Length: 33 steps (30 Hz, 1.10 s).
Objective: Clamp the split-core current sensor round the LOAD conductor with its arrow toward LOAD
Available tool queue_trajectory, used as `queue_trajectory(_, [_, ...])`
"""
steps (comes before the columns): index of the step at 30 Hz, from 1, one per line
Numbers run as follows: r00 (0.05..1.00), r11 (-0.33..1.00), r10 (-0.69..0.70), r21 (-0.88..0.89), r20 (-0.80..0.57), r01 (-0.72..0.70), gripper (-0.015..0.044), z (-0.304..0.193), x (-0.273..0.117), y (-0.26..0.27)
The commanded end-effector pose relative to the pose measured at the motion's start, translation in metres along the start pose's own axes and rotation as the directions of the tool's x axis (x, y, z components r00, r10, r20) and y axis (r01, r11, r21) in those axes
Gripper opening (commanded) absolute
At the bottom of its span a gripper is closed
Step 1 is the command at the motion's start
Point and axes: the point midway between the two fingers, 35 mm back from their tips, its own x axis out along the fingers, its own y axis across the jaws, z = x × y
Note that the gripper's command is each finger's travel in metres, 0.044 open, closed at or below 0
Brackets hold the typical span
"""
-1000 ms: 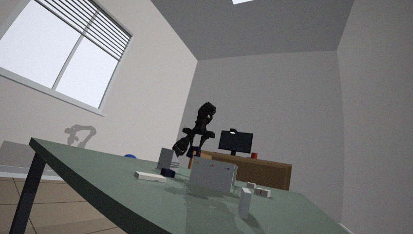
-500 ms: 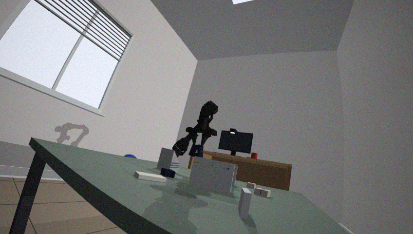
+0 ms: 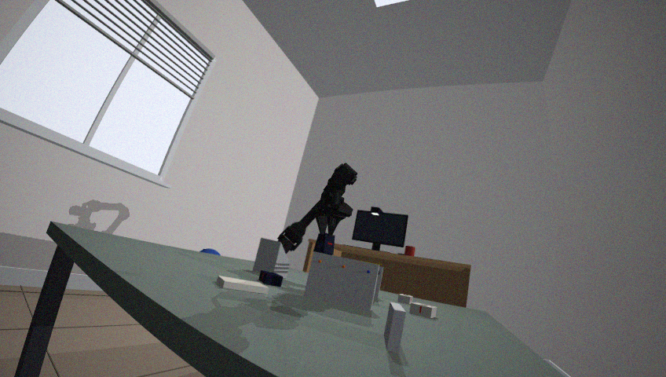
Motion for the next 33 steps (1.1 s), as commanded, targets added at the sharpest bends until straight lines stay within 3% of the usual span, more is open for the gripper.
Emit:
queue_trajectory(1, [1.000, 0.991, -0.016, 0.136, 0.010, 0.015, 0.0000, 0.005, 0.000, -0.008])
queue_trajectory(16, [0.998, 0.832, -0.052, 0.555, 0.032, 0.026, 0.0000, 0.023, 0.002, -0.029])
queue_trajectory(33, [0.994, 0.458, -0.085, 0.889, 0.065, -0.019, 0.0000, 0.047, 0.005, -0.051])
